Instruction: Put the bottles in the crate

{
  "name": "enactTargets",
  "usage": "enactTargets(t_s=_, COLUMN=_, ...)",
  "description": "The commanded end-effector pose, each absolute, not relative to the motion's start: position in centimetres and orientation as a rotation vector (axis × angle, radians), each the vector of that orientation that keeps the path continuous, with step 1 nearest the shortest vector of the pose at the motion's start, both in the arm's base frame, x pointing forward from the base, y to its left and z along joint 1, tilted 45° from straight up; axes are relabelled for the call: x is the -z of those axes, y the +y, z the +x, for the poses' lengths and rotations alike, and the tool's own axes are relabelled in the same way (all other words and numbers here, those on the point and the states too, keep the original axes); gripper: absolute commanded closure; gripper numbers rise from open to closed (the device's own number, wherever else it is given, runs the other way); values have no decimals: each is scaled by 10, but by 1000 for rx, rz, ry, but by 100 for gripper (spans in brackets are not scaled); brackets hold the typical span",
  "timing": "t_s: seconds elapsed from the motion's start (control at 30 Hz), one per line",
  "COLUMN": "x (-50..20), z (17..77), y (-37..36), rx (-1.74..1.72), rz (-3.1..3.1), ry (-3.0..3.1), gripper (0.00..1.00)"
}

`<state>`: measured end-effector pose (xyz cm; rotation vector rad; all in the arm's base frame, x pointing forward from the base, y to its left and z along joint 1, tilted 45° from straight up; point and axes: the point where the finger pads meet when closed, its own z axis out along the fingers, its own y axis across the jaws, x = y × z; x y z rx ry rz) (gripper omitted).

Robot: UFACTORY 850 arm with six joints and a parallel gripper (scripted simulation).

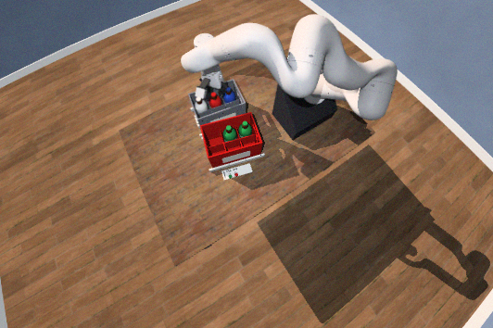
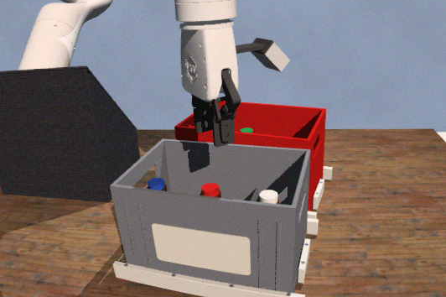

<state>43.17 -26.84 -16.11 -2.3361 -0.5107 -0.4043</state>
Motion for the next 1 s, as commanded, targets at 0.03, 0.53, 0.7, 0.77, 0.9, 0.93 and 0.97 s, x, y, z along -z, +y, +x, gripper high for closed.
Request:
enactTargets(t_s=0.03, x=183, z=424, y=-290, rx=405, rz=-2335, ry=-512, gripper=35)
enactTargets(t_s=0.53, x=194, z=419, y=-300, rx=405, rz=-2335, ry=-512, gripper=35)
enactTargets(t_s=0.7, x=194, z=420, y=-300, rx=404, rz=-2335, ry=-512, gripper=35)
enactTargets(t_s=0.77, x=196, z=420, y=-299, rx=404, rz=-2335, ry=-512, gripper=35)
enactTargets(t_s=0.9, x=199, z=421, y=-295, rx=404, rz=-2335, ry=-512, gripper=35)
enactTargets(t_s=0.93, x=200, z=421, y=-294, rx=404, rz=-2335, ry=-512, gripper=35)
enactTargets(t_s=0.97, x=201, z=421, y=-293, rx=405, rz=-2335, ry=-512, gripper=35)
